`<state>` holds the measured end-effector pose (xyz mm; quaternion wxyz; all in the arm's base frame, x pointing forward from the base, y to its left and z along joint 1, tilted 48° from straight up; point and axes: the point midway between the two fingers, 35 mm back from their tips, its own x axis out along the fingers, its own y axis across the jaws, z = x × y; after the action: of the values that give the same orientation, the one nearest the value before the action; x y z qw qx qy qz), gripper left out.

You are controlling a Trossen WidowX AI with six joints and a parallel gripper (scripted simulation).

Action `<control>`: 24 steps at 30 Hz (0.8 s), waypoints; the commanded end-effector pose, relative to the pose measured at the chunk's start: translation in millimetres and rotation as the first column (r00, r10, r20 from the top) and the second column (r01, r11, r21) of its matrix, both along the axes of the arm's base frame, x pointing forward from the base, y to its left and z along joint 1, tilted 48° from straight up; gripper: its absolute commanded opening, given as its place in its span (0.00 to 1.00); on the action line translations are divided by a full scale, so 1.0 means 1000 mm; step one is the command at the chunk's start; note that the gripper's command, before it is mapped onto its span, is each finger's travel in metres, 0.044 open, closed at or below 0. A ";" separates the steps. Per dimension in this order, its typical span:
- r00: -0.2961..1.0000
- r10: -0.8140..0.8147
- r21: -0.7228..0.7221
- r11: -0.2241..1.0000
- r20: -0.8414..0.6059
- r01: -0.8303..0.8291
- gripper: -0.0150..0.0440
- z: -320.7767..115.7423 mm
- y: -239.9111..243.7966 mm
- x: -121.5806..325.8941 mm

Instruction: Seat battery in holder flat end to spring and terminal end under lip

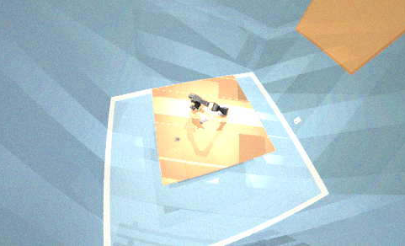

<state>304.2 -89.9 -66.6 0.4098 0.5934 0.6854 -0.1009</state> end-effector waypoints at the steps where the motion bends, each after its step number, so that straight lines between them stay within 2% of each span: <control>1: 0.989 0.108 -0.010 0.994 0.099 -0.108 0.37 0.018 0.010 0.000; 5: 0.930 0.260 -0.047 0.965 0.260 -0.257 0.37 0.042 0.024 -0.002; 10: 0.786 0.432 -0.126 0.898 0.442 -0.422 0.37 0.072 0.043 -0.007; 17: 0.482 0.614 -0.288 0.755 0.625 -0.589 0.37 0.108 0.070 -0.020; 24: 0.150 0.700 -0.461 0.600 0.698 -0.654 0.37 0.136 0.094 -0.036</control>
<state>277.1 -7.0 59.7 0.6835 0.2270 0.6114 0.3279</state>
